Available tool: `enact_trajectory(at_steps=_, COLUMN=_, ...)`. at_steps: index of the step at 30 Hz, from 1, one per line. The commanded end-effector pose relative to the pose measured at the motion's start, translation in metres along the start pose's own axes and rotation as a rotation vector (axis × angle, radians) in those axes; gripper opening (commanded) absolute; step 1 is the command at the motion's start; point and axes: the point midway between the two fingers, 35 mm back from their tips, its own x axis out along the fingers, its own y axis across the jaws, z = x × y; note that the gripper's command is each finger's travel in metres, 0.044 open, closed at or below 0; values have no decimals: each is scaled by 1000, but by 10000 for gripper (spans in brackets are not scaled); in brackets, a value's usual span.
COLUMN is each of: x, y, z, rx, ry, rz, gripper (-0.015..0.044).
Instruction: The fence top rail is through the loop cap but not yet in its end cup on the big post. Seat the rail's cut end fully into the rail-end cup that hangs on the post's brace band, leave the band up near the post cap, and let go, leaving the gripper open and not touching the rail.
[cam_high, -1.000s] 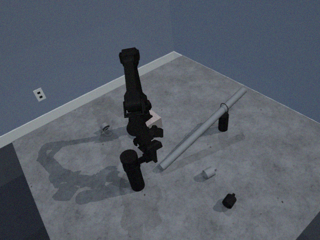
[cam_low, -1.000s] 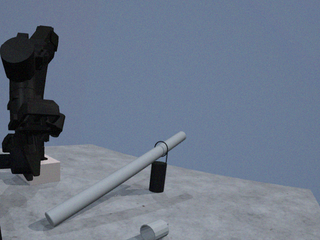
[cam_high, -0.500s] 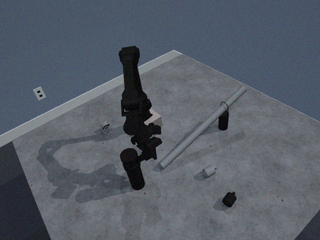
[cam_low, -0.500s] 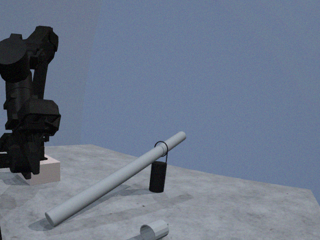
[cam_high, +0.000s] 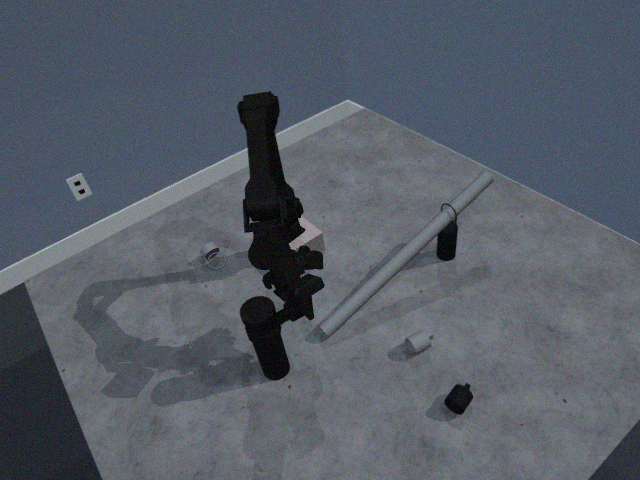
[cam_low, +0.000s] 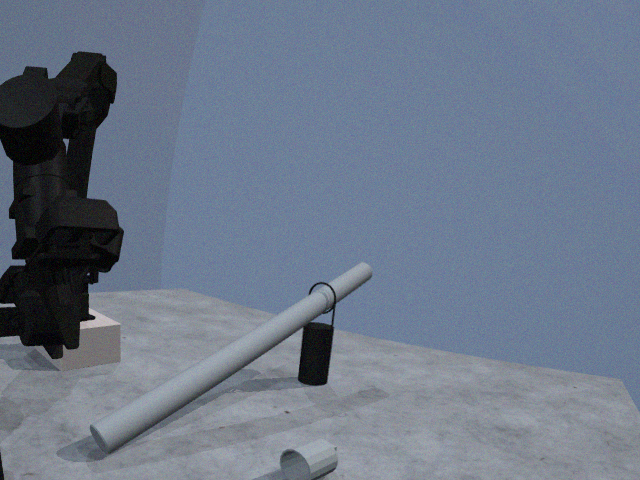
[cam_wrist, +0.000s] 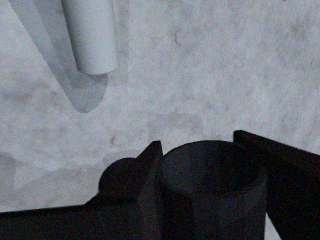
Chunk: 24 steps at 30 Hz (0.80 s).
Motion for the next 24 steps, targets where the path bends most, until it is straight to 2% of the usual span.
enact_trajectory(at_steps=1, x=0, y=0, z=0, rx=0, ry=0, rz=0, gripper=0)
enact_trajectory(at_steps=6, x=0, y=0, z=0, rx=0, ry=0, rz=0, gripper=0)
enact_trajectory(at_steps=16, x=-1, y=0, z=1, rx=0, ry=0, rz=0, gripper=263)
enact_trajectory(at_steps=22, x=-14, y=-10, z=17, rx=-2, ry=-2, rz=0, gripper=420)
enact_trajectory(at_steps=24, x=-21, y=-14, z=25, rx=-3, ry=-4, rz=0, gripper=440)
